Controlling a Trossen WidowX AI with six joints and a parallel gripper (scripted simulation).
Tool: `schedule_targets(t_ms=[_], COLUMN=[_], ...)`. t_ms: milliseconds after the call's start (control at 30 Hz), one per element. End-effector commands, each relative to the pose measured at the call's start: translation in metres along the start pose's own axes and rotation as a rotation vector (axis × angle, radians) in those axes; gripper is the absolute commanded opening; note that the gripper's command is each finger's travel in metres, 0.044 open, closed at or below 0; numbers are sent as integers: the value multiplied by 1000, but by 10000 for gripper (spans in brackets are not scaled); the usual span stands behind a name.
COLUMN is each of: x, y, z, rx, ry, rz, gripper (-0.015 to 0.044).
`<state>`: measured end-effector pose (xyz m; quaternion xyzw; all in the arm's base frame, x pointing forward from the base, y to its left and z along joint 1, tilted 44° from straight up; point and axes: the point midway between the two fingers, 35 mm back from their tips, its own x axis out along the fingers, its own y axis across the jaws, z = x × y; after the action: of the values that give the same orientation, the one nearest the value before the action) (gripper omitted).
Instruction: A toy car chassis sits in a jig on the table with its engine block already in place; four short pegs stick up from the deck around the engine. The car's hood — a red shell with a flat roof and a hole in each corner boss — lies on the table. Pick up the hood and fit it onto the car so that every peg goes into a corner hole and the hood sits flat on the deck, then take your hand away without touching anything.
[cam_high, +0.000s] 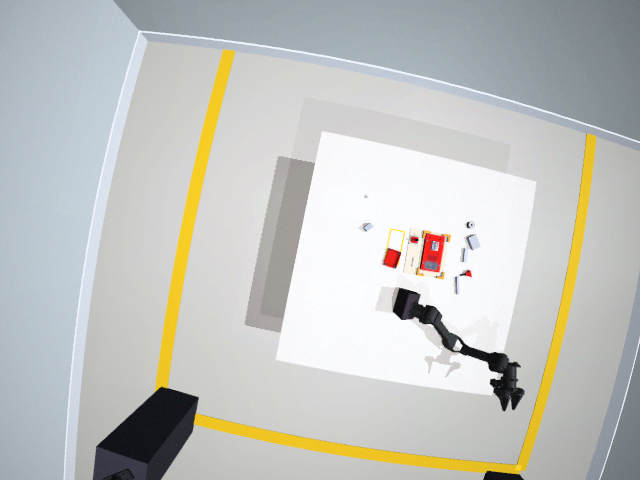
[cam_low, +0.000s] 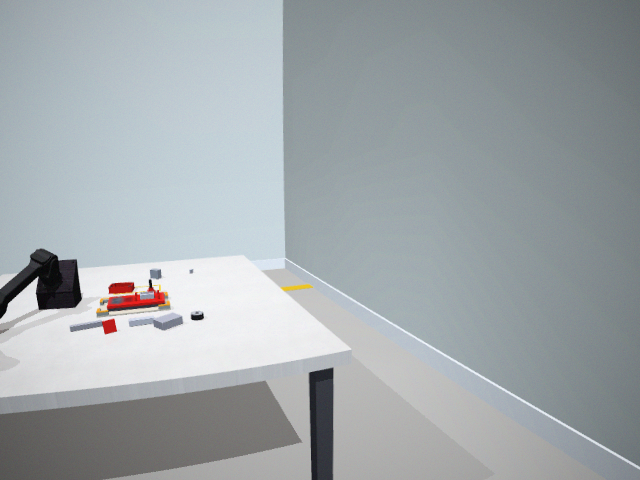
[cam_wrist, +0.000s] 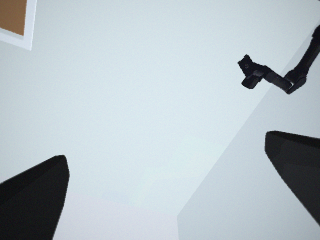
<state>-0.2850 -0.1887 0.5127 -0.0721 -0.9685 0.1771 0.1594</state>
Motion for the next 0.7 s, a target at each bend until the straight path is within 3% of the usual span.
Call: schedule_targets(t_ms=[0, 167, 667], x=[0, 4, -31], y=[0, 4, 67], z=[-1, -25, -162], rx=[2, 80, 577], ry=[2, 74, 360], rz=[-2, -50, -180], gripper=[440, 440, 440])
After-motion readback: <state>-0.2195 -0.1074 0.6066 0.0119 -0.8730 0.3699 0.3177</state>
